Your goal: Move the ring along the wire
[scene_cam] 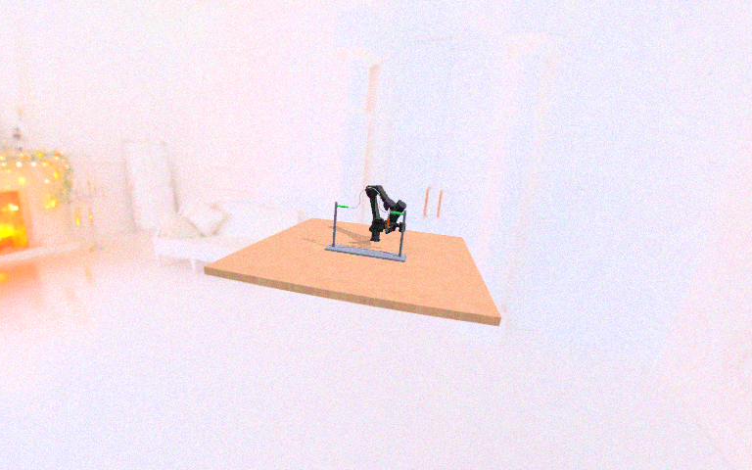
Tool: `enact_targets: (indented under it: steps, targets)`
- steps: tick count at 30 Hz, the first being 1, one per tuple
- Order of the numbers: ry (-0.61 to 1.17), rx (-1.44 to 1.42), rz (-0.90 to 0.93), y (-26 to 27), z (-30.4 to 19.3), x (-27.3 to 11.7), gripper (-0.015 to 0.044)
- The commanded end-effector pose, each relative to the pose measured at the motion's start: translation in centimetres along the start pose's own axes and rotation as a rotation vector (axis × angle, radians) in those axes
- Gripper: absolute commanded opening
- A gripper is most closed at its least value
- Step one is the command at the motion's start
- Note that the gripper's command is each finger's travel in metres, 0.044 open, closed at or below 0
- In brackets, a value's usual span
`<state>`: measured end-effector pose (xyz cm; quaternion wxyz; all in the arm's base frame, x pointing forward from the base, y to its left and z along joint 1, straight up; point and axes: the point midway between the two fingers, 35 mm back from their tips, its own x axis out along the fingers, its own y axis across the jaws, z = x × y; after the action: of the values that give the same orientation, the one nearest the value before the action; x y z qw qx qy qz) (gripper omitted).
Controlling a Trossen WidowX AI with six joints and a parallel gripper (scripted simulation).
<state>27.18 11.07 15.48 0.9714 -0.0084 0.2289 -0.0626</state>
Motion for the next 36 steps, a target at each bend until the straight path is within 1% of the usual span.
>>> enact_targets:
  steps: [1, 36]
  targets:
    - [0.002, 0.007, -0.005, 0.4, 0.0, 0.0, -0.0150]
    - [-0.001, 0.014, -0.003, 3.8, -0.1, -0.3, -0.0150]
